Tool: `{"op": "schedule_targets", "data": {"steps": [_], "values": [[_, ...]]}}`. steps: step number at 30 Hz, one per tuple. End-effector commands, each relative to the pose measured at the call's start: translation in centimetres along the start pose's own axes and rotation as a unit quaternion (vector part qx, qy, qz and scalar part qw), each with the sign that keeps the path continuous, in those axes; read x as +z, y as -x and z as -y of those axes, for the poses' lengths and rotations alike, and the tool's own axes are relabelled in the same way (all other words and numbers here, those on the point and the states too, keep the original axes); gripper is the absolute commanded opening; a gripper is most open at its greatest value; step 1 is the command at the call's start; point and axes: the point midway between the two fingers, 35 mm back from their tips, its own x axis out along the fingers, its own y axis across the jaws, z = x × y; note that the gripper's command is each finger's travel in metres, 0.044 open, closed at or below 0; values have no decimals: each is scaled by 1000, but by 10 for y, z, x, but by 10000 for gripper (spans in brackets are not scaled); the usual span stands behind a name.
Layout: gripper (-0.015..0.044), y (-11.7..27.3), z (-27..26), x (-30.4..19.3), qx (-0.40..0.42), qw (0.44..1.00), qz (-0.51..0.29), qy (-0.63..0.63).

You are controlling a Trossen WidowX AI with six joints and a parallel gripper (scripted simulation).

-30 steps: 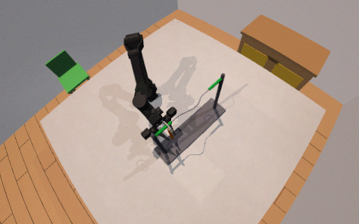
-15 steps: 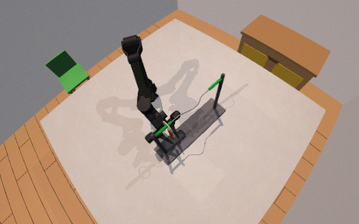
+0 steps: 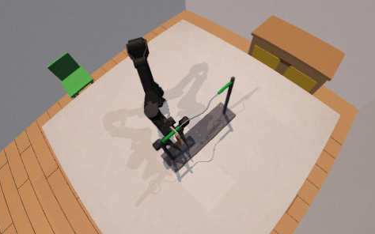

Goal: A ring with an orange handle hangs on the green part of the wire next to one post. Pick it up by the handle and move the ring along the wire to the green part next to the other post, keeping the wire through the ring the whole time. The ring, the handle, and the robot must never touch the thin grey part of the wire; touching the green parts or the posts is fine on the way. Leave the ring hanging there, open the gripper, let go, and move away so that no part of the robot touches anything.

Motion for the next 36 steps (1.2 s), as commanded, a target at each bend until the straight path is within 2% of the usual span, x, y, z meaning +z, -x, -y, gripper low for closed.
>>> {"op": "schedule_targets", "data": {"steps": [1,8,20,36], "values": [[160,0,1,0,-2,1000,0,-2],[160,0,1,0,-2,1000,0,-2],[-150,0,0,0,0,1000,0,0],[-150,1,0,7,-1,1000,0,0]]}}
